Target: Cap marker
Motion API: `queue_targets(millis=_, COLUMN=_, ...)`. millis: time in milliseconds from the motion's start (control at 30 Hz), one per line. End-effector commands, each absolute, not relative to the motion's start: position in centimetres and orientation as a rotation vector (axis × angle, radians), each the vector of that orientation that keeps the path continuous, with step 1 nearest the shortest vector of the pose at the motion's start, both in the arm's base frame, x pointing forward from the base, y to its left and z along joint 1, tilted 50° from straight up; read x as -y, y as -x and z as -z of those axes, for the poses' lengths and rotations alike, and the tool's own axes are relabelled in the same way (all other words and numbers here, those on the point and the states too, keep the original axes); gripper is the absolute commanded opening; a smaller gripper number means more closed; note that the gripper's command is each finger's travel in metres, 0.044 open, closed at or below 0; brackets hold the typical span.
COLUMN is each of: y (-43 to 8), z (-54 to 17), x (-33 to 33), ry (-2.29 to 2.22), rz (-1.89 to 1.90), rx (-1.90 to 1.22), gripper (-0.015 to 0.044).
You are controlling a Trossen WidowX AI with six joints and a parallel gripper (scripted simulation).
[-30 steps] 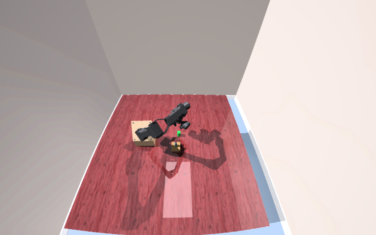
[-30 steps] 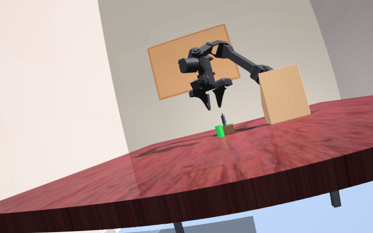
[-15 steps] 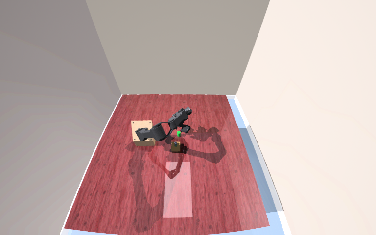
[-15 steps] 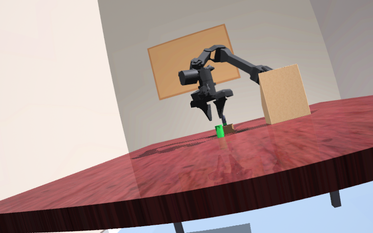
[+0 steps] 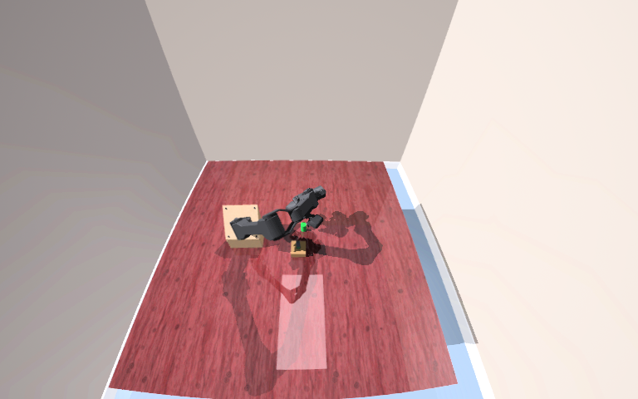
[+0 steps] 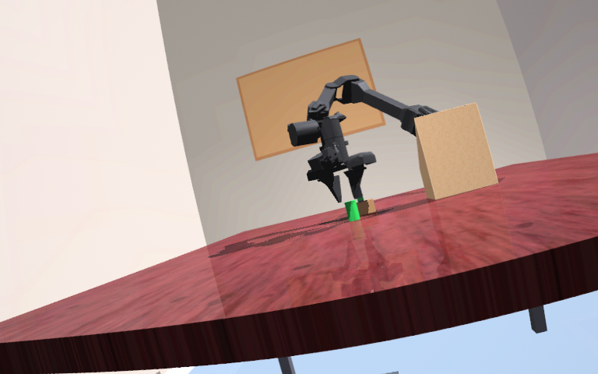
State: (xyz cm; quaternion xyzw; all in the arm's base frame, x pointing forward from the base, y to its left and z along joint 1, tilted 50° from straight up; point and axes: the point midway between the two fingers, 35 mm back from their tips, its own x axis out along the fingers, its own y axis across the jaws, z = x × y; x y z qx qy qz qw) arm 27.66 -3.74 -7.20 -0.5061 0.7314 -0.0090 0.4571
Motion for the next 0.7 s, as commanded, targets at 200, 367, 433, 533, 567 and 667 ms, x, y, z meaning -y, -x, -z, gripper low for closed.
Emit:
queue_targets(millis=200, y=-27.2, z=8.5, x=5.1, ry=1.261, rz=0.015, rx=-1.814, gripper=0.0245)
queue_targets(millis=367, y=-27.1, z=9.0, x=5.7, ry=1.262, rz=0.016, rx=-1.814, gripper=0.0245)
queue_targets(millis=433, y=-27.1, z=9.2, x=5.9, ry=1.262, rz=0.017, rx=-1.814, gripper=0.0245)
queue_targets(millis=533, y=-27.0, z=9.5, x=6.3, ry=1.262, rz=0.017, rx=-1.815, gripper=0.0245)
queue_targets(millis=567, y=-27.0, z=9.6, x=6.4, ry=1.262, rz=0.018, rx=-1.815, gripper=0.0245)
queue_targets(millis=667, y=-26.9, z=9.8, x=6.7, ry=1.263, rz=0.018, rx=-1.815, gripper=0.0245)
